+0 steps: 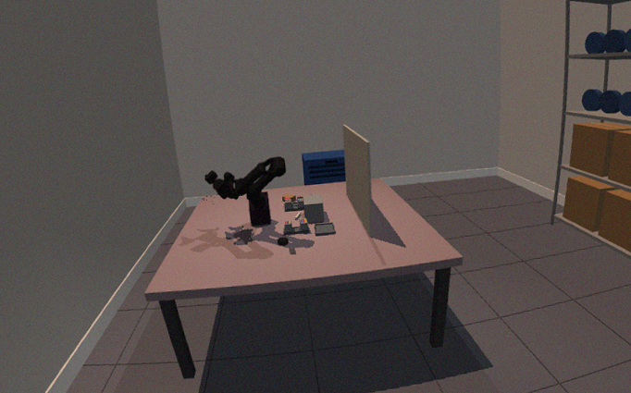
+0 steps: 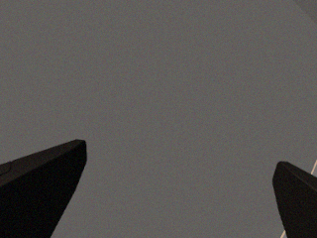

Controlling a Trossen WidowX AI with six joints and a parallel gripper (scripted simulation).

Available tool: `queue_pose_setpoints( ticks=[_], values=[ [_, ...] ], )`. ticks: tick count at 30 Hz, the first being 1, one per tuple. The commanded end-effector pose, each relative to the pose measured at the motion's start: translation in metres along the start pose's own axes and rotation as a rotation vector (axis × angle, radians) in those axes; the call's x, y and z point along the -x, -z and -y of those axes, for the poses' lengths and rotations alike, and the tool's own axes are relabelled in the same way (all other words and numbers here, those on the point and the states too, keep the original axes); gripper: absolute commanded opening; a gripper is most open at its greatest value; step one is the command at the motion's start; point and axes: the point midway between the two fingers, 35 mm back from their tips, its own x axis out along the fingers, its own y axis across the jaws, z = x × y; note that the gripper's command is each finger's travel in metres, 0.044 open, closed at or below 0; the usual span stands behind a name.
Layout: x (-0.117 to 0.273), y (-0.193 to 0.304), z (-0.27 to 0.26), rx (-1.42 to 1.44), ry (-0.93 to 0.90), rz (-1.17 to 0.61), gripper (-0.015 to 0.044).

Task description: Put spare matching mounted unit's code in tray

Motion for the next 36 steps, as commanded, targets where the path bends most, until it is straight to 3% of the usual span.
queue_pose_setpoints(
  ticks=[1,9,16,23,29,36],
  values=[
    [0.0,0.0,0.0,0.0,0.0,0.0,0.0426],
    [-0.01,-0.013,-0.003,0.03,0.039,0.07,0.044],
    [-0.047,-0.088,-0.012,0.14,0.275,0.368,0.044],
    [-0.058,-0.177,-0.007,0.213,0.56,0.583,0.044],
    [-0.044,-0.26,0.008,0.206,0.845,0.717,0.044],
    [0.007,-0.352,0.039,0.107,1.197,0.801,0.044]
  ],
)
